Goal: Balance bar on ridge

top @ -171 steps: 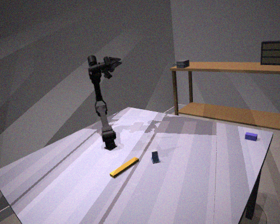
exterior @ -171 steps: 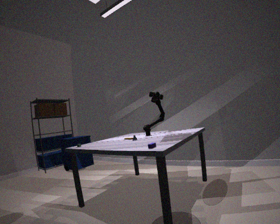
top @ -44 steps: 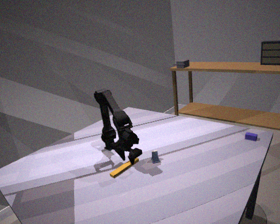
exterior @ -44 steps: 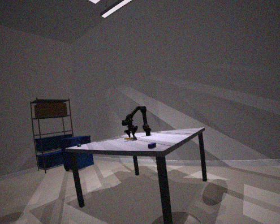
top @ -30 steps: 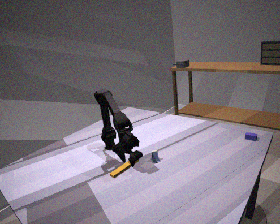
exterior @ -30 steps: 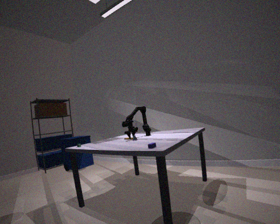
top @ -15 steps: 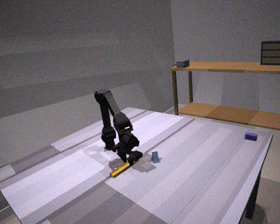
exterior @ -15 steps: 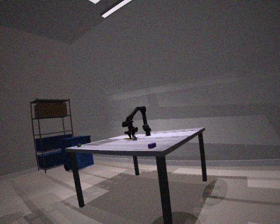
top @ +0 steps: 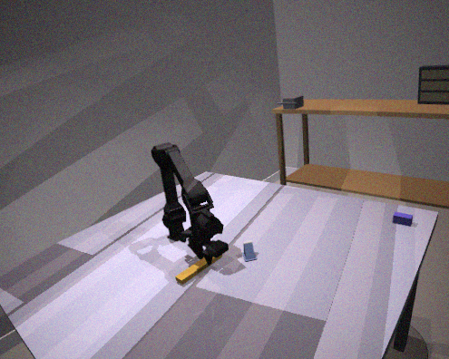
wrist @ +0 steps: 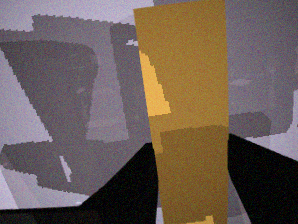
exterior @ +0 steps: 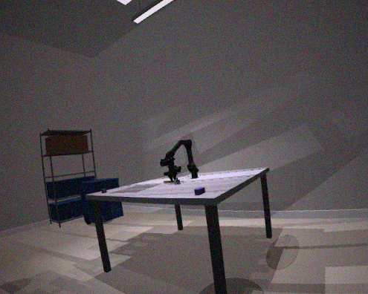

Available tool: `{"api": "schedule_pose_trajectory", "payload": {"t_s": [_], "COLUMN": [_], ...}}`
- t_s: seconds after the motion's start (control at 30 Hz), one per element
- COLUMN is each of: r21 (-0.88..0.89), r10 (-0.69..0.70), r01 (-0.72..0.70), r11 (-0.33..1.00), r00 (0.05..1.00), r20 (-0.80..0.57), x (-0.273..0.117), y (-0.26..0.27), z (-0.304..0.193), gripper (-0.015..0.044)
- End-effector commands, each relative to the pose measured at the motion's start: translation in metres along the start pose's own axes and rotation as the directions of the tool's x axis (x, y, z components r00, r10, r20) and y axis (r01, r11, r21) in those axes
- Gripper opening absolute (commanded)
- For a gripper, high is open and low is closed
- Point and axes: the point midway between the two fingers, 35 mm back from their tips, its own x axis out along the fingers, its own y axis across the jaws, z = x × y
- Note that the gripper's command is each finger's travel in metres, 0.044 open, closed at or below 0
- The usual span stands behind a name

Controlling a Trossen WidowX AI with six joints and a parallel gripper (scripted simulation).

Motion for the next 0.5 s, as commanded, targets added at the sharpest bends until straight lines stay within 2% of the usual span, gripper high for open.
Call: {"api": "schedule_pose_trajectory", "payload": {"t_s": [0.0, 0.47], "r21": [0.001, 0.002], "r10": [-0.014, -0.014], "r01": [0.014, 0.014], "r11": [1.000, 1.000], "r00": [1.000, 1.000], "r20": [-0.005, -0.006], "x": [-0.013, -0.049], "y": [-0.004, -0.006], "z": [-0.001, -0.002], "gripper": [0.0000, 0.0000]}}
